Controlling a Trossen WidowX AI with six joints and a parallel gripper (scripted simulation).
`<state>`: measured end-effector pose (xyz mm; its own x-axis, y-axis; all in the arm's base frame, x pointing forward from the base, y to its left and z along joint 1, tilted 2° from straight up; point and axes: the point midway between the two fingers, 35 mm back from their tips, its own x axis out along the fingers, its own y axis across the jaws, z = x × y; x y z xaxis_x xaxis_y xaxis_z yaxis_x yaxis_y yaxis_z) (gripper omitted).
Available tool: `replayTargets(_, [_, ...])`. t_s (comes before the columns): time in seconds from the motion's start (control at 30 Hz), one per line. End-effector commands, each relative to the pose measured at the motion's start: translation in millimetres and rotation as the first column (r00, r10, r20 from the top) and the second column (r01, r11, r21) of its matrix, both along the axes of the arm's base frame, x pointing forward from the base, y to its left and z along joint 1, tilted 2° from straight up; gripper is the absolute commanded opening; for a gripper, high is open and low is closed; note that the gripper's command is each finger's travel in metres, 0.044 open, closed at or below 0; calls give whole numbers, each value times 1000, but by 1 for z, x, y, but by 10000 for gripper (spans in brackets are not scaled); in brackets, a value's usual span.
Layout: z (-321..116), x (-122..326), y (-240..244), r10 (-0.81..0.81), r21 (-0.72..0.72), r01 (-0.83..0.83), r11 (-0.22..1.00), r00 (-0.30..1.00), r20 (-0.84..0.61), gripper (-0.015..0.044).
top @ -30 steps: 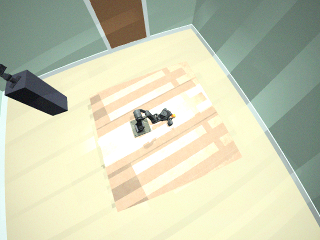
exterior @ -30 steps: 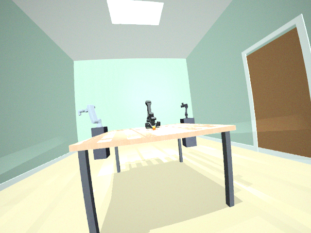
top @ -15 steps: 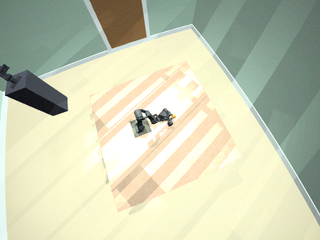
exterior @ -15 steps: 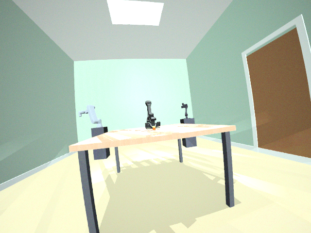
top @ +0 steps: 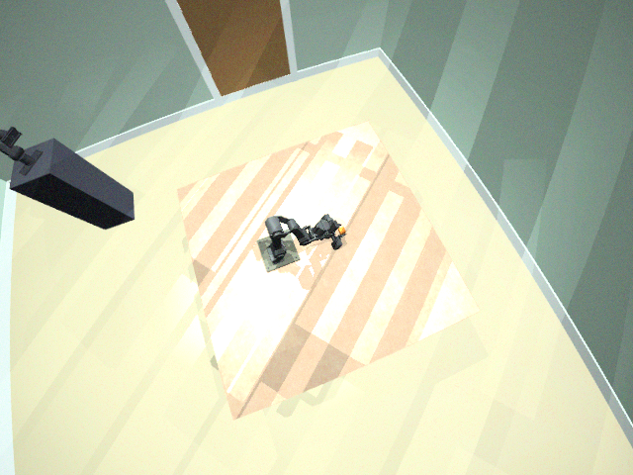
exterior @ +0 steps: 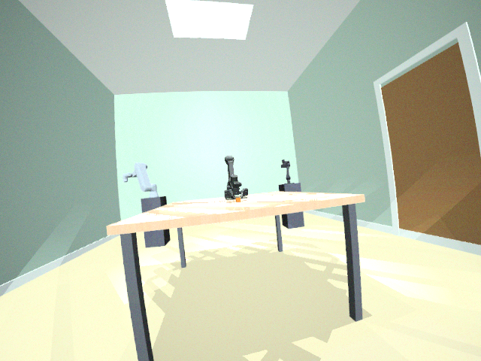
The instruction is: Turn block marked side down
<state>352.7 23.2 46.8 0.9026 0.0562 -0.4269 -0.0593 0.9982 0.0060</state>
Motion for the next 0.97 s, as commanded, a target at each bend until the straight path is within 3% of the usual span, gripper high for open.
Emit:
replayTargets(0.0, [0,0,-1,-5,2,5,1000,1000,0,367])
replayTargets(0.1, [0,0,-1,-5,2,5,1000,1000,0,440])
replayTargets(0.93, [0,0,-1,-5,2,5,1000,1000,0,440])
